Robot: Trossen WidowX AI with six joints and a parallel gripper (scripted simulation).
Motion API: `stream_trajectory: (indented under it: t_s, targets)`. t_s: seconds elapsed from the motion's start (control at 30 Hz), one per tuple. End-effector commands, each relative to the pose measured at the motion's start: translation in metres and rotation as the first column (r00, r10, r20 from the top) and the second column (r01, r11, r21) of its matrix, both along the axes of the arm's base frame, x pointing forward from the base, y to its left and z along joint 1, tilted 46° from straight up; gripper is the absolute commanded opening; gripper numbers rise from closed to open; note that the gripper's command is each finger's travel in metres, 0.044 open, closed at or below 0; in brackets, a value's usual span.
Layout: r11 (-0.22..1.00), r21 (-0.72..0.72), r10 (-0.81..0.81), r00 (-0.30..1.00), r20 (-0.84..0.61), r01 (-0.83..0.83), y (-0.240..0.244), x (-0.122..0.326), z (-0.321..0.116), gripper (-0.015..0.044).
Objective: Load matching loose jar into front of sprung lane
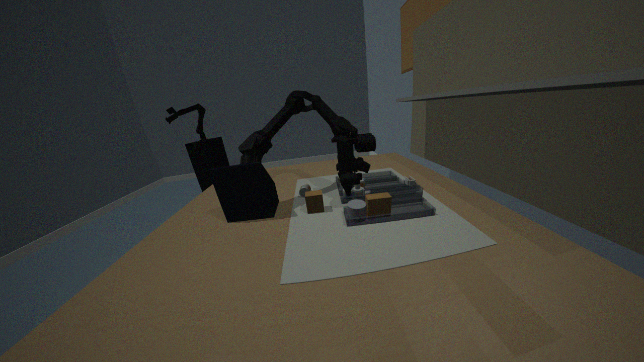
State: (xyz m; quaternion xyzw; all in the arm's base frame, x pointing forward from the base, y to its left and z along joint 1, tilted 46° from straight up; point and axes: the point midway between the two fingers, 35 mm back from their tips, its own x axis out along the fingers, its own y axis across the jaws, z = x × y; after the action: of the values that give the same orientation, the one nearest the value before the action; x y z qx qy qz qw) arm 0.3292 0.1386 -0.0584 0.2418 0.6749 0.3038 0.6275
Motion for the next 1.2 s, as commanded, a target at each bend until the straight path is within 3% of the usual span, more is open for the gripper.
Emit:
stream_trajectory:
  t_s: [0.0, 1.17]
  targets:
    - [1.0, 0.007, -0.001, 1.0, 0.004, 0.001, 0.0015, 0.0004, 0.0008, 0.0]
    - [1.0, 0.007, -0.001, 1.0, 0.004, 0.001, 0.0009, -0.0055, 0.0008, 0.0]
